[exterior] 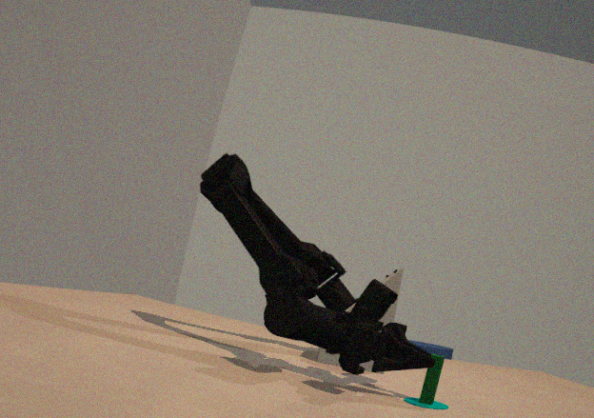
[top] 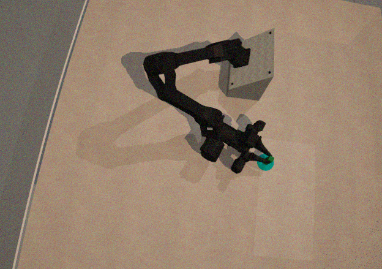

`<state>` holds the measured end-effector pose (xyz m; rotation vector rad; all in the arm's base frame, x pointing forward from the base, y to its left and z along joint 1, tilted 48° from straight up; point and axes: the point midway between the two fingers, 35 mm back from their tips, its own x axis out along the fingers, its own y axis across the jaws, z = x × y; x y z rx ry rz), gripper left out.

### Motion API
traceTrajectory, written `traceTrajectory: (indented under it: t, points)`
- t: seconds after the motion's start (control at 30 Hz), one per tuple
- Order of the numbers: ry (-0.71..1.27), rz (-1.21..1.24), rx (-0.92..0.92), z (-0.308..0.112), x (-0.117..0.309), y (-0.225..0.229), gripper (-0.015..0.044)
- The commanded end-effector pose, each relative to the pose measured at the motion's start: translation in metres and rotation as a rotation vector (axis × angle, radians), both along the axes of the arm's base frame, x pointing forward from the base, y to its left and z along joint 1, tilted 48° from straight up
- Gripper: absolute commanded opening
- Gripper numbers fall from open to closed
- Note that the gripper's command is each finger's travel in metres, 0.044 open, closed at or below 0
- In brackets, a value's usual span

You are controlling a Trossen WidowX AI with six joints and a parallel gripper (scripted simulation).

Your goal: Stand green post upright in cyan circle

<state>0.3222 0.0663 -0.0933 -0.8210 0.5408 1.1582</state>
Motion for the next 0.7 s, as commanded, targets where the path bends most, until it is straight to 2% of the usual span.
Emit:
traceTrajectory:
  t: [0.0, 0.27, 0.37, 0.67]
  points:
    - [-0.003, 0.006, 0.003, 0.001, 0.0, 0.001, 0.018]
    - [-0.003, 0.006, 0.003, 0.001, 0.0, 0.001, 0.039]
    - [-0.004, 0.007, 0.002, 0.004, 0.001, 0.004, 0.04]
    - [-0.019, 0.017, 0.005, 0.05, -0.005, 0.052, 0.04]
